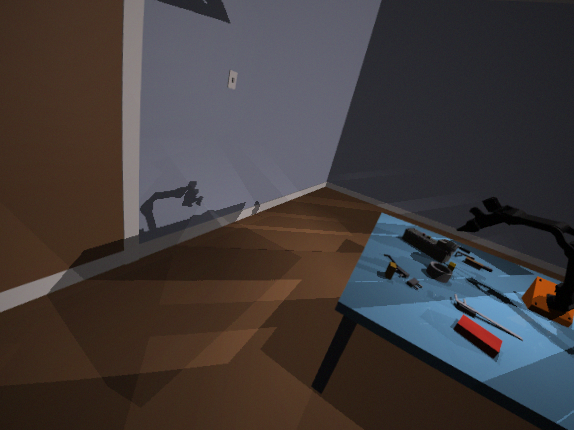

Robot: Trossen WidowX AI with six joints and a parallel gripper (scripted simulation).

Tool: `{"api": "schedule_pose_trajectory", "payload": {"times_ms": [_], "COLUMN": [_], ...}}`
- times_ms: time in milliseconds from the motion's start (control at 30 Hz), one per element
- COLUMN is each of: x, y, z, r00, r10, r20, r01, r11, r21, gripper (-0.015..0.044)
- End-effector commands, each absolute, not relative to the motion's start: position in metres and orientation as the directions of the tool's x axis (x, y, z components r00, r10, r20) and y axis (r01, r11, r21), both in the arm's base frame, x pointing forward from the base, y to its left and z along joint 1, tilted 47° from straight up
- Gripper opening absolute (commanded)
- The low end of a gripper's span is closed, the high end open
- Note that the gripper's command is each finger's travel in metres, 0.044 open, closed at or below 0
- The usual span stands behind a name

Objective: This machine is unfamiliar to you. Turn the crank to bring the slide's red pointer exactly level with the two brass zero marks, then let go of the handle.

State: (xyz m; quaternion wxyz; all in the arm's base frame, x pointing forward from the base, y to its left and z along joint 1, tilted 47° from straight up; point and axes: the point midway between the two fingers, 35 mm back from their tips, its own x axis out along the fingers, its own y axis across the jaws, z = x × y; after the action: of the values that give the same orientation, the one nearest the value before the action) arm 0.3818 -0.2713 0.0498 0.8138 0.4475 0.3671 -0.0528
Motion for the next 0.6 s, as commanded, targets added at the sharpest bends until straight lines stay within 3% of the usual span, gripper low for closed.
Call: {"api": "schedule_pose_trajectory", "payload": {"times_ms": [0,567], "x": [0.394,0.442], "y": [-0.279,-0.305], "z": [0.049,0.025], "r00": [0.734,0.755], "r10": [0.266,0.371], "r20": [-0.625,-0.541], "r01": [0.372,0.186], "r11": [0.613,0.669], "r21": [0.697,0.720], "gripper": [0.0440,0.0440]}}
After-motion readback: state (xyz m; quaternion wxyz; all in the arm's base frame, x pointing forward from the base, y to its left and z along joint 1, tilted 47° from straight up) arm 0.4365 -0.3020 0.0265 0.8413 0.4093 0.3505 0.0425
